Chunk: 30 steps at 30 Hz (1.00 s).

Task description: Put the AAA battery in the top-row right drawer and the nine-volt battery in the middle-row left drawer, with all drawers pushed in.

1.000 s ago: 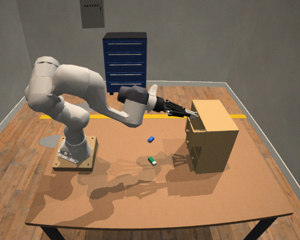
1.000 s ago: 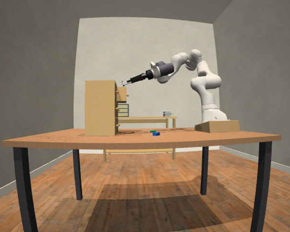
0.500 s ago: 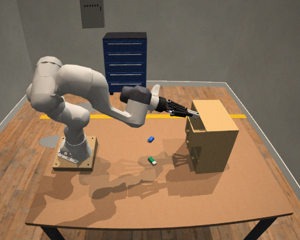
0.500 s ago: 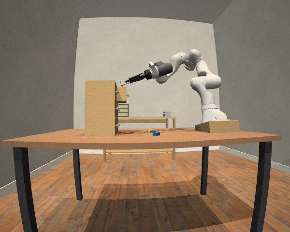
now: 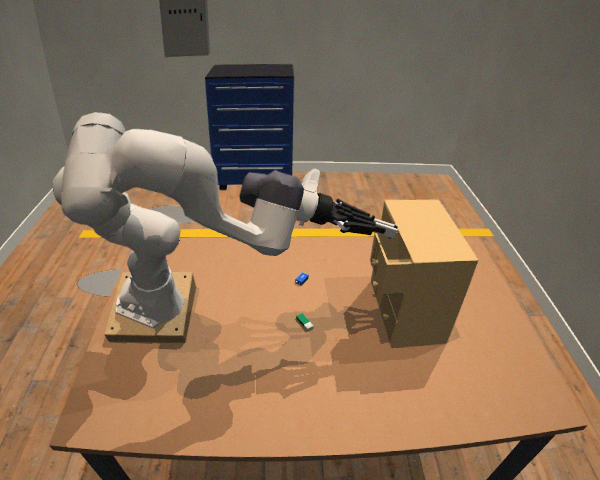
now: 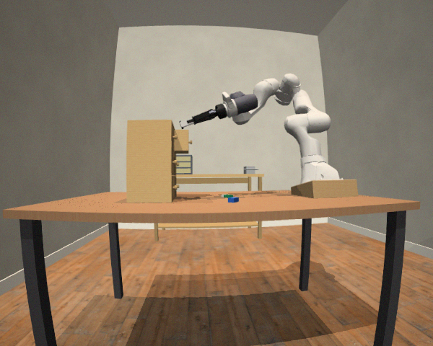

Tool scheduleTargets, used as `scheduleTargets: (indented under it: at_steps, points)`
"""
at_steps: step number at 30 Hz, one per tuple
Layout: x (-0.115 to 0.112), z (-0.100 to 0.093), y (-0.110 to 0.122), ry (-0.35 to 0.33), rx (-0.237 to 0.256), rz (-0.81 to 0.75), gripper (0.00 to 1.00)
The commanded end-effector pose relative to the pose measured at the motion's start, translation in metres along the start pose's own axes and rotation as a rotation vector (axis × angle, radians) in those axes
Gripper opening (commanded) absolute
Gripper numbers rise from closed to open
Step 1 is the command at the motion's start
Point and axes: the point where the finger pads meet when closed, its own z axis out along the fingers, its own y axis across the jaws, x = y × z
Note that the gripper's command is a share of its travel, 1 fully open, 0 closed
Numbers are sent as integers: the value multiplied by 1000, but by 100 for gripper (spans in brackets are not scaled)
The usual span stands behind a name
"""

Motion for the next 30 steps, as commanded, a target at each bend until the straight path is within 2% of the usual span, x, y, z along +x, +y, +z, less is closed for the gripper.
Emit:
scheduleTargets:
  at_steps: [1,12,20,21,30]
  points:
    - [1,0,0,2,1,0,3]
    - [1,0,0,2,1,0,5]
    - [1,0,0,2,1,0,15]
    - [1,0,0,2,1,0,100]
    - [1,0,0,2,1,0,100]
